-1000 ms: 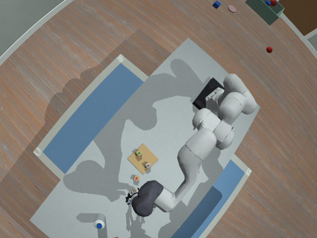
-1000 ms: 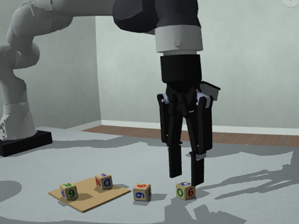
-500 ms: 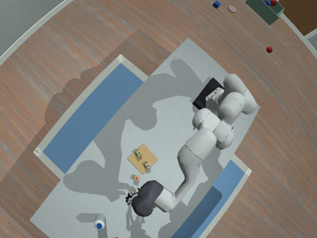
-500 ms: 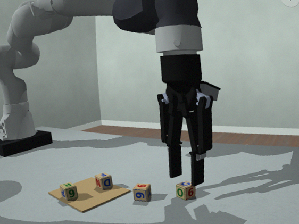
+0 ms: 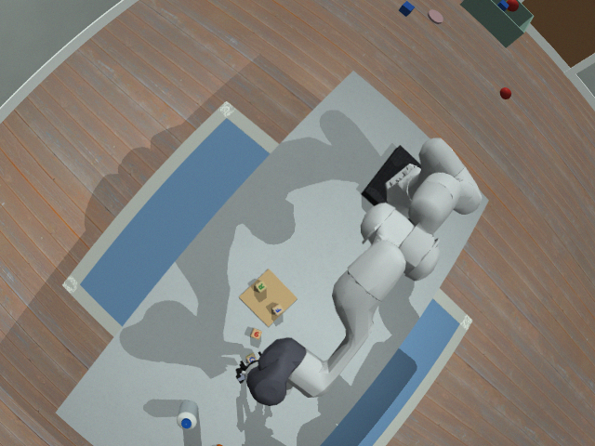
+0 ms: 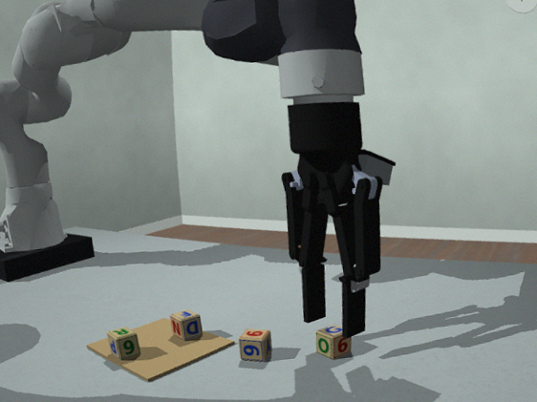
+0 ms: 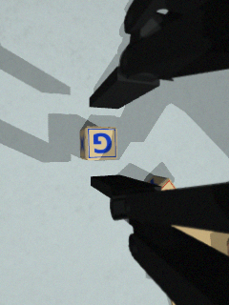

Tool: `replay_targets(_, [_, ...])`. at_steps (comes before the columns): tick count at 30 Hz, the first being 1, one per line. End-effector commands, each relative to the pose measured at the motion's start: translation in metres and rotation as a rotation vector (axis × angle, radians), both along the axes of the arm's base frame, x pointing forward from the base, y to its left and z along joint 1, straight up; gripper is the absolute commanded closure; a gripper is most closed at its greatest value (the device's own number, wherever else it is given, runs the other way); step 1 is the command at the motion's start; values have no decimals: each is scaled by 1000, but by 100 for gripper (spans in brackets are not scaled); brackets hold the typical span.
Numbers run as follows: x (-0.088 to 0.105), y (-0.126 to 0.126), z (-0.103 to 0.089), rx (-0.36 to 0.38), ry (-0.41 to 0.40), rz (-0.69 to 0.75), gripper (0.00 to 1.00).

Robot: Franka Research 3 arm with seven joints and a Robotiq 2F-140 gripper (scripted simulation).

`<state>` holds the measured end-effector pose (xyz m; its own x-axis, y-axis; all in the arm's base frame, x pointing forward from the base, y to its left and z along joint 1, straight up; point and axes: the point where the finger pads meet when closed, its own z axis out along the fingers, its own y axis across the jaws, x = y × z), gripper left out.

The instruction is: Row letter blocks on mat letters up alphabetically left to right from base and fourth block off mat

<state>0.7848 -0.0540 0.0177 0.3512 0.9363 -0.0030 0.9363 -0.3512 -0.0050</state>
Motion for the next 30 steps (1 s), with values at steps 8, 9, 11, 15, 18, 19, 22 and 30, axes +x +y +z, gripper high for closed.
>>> replay_targets(8, [1,-1,-19,-4,-4,4,54])
replay_targets(9, [1,-1,-21,-4,-4,4,54])
replay_targets(11, [1,-1,-25,-4,-4,4,54])
replay_targets(15, [1,-1,-29,-4,-4,4,54])
replay_targets(18, [1,-1,-31,-4,-4,4,54])
replay_targets(19, [1,-1,-31,-4,-4,4,54])
replay_targets(22, [1,-1,-32,-4,-4,4,54])
replay_targets(30, [1,-1,-32,-4,-4,4,54])
